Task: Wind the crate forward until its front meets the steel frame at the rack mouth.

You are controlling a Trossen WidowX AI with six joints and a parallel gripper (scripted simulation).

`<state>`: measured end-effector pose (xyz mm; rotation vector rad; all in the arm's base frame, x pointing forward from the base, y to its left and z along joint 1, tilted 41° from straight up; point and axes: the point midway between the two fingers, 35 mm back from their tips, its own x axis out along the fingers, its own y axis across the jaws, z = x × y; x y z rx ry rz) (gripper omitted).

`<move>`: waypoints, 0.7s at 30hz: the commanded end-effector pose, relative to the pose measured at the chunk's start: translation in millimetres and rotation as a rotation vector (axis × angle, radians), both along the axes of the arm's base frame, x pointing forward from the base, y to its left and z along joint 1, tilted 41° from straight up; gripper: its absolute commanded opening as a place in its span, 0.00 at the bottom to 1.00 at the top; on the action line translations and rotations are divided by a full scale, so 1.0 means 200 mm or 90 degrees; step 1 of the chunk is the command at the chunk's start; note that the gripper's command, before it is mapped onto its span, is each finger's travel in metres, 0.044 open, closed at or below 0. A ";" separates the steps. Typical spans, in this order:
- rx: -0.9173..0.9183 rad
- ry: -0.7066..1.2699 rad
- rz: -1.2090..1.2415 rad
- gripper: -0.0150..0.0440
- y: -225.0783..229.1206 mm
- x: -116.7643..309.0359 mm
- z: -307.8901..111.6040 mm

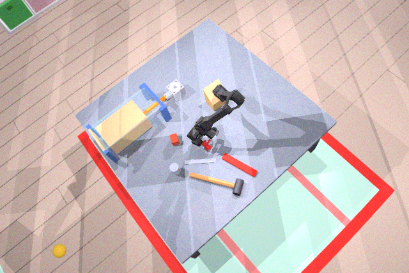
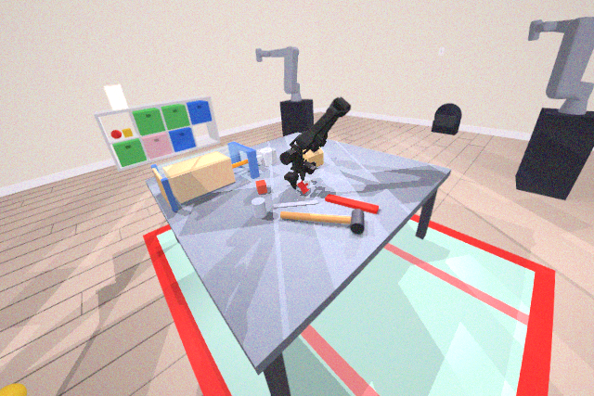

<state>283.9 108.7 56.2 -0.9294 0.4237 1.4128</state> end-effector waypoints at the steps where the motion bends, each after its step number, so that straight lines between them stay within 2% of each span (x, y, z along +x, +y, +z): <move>1: 0.000 -0.001 0.000 0.97 0.00 0.00 0.00; 21: 0.000 -0.001 0.000 0.74 0.00 0.00 0.00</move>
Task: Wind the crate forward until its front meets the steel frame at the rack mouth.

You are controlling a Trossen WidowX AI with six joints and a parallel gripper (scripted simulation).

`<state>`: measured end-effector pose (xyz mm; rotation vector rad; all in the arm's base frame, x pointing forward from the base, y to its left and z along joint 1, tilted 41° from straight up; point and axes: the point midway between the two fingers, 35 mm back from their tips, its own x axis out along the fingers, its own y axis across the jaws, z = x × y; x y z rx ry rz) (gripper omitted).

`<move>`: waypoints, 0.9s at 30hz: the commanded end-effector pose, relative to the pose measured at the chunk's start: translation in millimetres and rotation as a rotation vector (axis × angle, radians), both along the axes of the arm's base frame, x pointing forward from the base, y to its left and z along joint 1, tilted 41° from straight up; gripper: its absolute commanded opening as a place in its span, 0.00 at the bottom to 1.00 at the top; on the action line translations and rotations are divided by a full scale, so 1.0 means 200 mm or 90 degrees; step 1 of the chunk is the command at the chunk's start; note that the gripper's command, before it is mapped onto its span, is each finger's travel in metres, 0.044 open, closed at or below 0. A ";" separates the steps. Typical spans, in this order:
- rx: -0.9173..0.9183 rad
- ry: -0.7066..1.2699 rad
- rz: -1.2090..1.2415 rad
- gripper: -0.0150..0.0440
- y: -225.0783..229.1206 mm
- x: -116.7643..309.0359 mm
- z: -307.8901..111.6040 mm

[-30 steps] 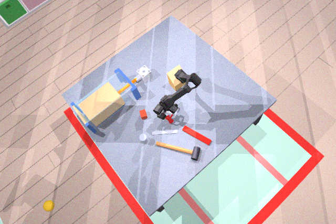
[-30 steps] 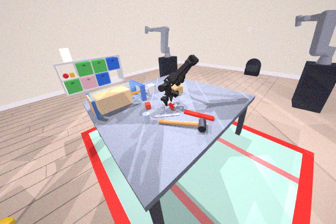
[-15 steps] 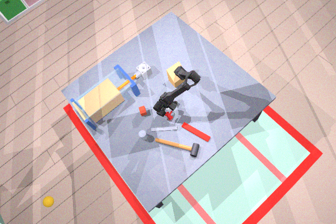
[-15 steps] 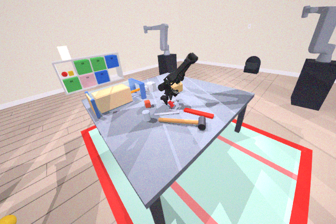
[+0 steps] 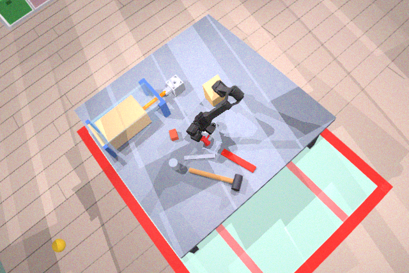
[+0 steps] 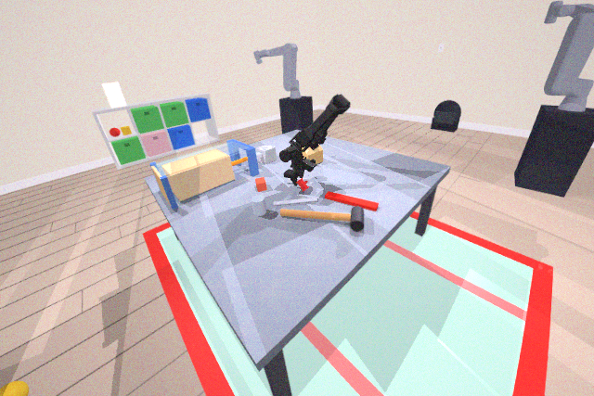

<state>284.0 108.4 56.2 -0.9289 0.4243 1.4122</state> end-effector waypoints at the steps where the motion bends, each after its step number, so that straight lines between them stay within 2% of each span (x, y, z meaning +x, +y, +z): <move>1: 0.000 -0.001 0.000 0.73 0.00 0.00 0.00; 27: 0.000 -0.001 0.000 0.44 0.00 0.00 0.00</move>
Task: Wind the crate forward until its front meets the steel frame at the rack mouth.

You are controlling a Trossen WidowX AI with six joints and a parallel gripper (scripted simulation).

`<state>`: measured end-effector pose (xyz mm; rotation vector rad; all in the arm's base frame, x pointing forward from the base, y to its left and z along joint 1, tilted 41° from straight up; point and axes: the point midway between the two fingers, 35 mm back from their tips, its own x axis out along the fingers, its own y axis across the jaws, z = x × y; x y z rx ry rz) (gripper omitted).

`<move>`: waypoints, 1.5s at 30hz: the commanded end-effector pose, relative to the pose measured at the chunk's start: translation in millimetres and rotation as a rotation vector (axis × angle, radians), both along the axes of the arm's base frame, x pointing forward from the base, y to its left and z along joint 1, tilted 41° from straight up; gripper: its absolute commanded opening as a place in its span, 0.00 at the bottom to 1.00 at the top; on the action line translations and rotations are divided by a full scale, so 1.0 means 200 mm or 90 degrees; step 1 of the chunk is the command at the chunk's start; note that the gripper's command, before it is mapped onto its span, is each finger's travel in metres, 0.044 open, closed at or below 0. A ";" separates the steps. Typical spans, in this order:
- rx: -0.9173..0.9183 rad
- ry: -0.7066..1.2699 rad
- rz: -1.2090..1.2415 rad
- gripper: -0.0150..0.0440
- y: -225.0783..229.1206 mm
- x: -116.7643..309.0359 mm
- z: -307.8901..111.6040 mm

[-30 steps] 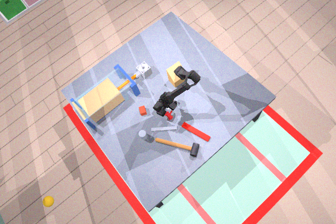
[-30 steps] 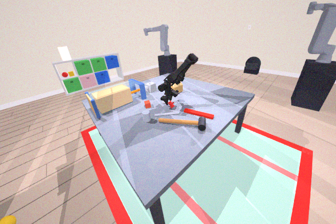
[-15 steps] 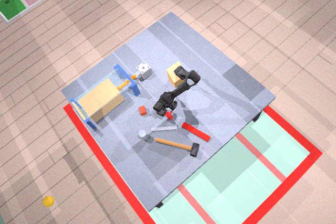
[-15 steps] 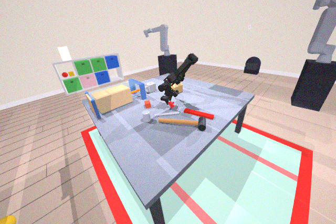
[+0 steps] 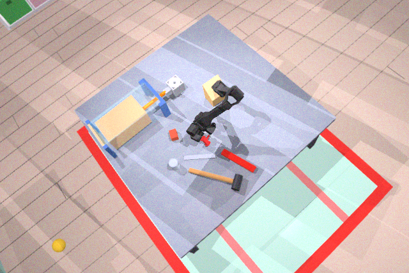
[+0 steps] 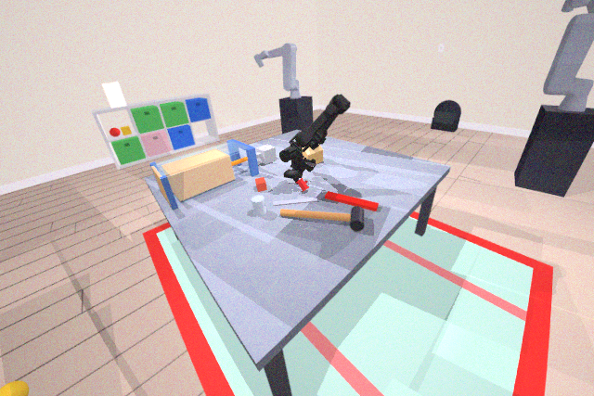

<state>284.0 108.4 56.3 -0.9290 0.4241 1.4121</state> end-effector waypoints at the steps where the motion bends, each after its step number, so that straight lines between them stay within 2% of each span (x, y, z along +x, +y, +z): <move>1: 0.000 -0.001 0.000 0.42 0.00 0.00 0.00; 11: 0.000 -0.001 0.000 0.31 0.00 0.00 0.00; 13: 0.000 -0.001 0.000 0.25 0.00 0.00 0.00; 19: -0.005 -0.001 0.000 0.25 -0.06 0.01 0.06; 25: -0.014 0.004 0.001 0.25 -0.38 -0.04 0.39; 30: -0.007 0.004 0.000 0.25 -0.50 -0.12 0.57; 45: -0.007 0.004 0.000 0.25 -0.50 -0.12 0.58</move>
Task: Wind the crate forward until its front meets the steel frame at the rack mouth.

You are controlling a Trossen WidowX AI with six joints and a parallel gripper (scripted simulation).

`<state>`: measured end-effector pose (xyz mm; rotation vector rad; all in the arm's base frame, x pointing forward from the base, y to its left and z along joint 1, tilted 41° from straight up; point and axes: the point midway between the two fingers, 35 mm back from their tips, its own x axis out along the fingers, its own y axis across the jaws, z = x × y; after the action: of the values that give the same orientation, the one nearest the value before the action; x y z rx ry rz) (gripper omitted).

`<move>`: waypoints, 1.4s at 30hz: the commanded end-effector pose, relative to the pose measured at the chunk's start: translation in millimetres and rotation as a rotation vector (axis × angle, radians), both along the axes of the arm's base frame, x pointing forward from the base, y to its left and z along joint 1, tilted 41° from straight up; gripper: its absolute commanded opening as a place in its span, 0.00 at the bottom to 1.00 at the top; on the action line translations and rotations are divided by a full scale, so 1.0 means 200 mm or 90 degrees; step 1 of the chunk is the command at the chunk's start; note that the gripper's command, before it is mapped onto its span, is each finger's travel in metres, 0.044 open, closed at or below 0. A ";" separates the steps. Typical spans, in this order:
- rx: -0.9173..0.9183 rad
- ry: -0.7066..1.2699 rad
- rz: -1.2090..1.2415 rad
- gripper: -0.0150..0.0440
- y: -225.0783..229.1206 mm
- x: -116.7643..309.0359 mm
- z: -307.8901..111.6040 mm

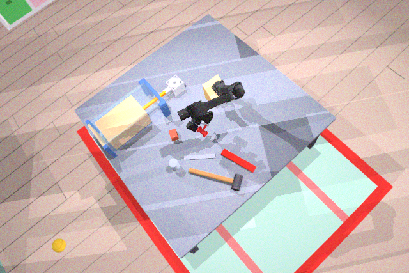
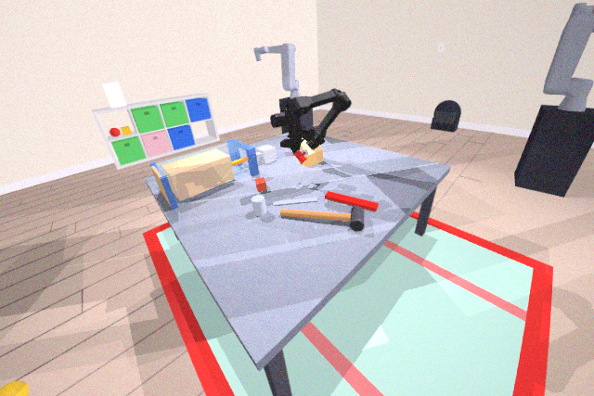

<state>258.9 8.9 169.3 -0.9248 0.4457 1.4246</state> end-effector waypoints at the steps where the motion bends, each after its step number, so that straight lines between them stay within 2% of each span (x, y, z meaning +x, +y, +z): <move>1: 0.000 0.003 -0.004 0.25 0.00 0.00 0.00; 16: 0.048 0.293 -0.363 0.25 -0.37 -0.03 -0.30; 34: 0.145 0.640 -0.774 0.25 -0.72 -0.26 -0.63; 42: 0.152 0.665 -0.804 0.25 -0.74 -0.29 -0.65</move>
<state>202.9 -136.7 39.9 0.4156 1.2891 0.6123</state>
